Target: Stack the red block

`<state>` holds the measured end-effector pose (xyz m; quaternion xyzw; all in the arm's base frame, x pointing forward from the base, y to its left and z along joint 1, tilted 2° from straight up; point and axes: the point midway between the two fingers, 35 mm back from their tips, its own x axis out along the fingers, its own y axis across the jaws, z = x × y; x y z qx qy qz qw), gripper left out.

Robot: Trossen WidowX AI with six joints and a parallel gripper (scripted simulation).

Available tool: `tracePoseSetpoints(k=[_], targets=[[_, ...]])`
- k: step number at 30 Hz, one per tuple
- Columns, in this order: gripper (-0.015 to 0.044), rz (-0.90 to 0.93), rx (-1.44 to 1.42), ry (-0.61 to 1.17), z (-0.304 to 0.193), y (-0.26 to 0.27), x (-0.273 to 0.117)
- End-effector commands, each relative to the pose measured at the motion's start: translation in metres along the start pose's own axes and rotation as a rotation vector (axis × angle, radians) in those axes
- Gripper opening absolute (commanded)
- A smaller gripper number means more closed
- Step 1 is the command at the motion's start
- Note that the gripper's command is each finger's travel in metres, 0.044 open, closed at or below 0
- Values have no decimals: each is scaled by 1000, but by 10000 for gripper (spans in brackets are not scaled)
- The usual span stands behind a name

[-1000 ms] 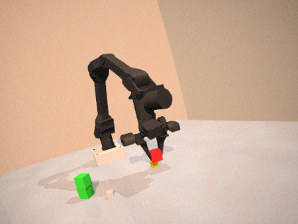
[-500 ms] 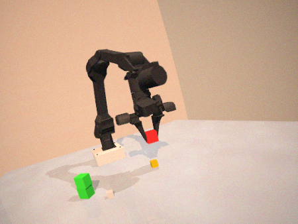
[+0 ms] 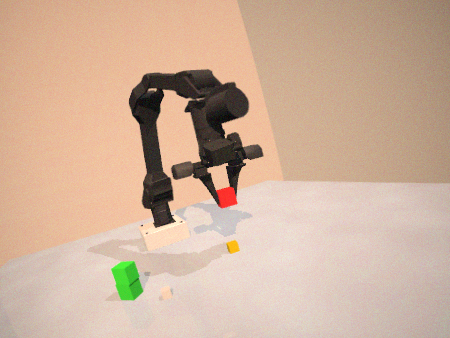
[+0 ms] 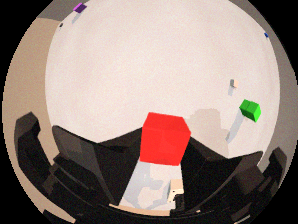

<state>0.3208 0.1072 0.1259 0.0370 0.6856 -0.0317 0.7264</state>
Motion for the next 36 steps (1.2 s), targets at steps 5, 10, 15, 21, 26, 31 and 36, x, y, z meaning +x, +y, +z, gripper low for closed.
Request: tracePoseSetpoints(k=[5, 10, 15, 21, 26, 31, 36], targets=[[0, 0, 35, -24, 17, -32, -4], [0, -1, 49, -26, 27, -59, -4], [0, -1, 60, -25, 34, -87, -3], [0, -5, 53, -23, 41, -121, -4], [0, -9, 39, -20, 45, -150, -4], [0, -13, 25, -17, 47, -180, -5], [0, -16, 11, -14, 45, -210, -6]])
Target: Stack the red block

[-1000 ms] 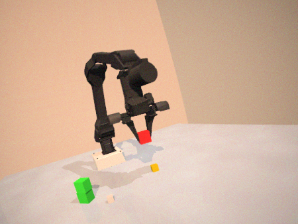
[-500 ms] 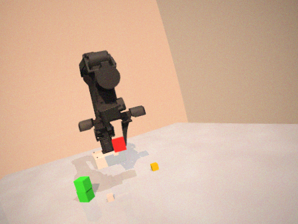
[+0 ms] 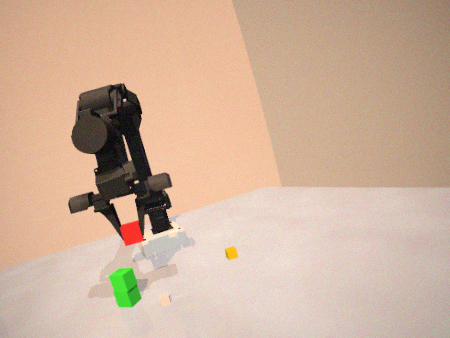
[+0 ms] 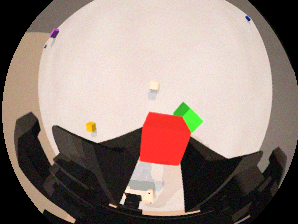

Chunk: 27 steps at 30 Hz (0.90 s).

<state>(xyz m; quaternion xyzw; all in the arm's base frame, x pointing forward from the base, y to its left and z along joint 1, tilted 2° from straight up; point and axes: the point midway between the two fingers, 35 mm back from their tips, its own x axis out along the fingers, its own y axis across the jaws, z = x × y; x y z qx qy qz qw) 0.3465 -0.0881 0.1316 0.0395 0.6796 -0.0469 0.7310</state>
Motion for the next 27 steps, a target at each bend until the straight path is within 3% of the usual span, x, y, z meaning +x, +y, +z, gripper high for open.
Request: tracePoseSetpoints(k=[1, 8, 27], targets=[[0, 1, -17, 3, 0, -24, 0], [0, 0, -26, 5, -3, -45, 0], [0, 0, -26, 5, -6, -44, 50]])
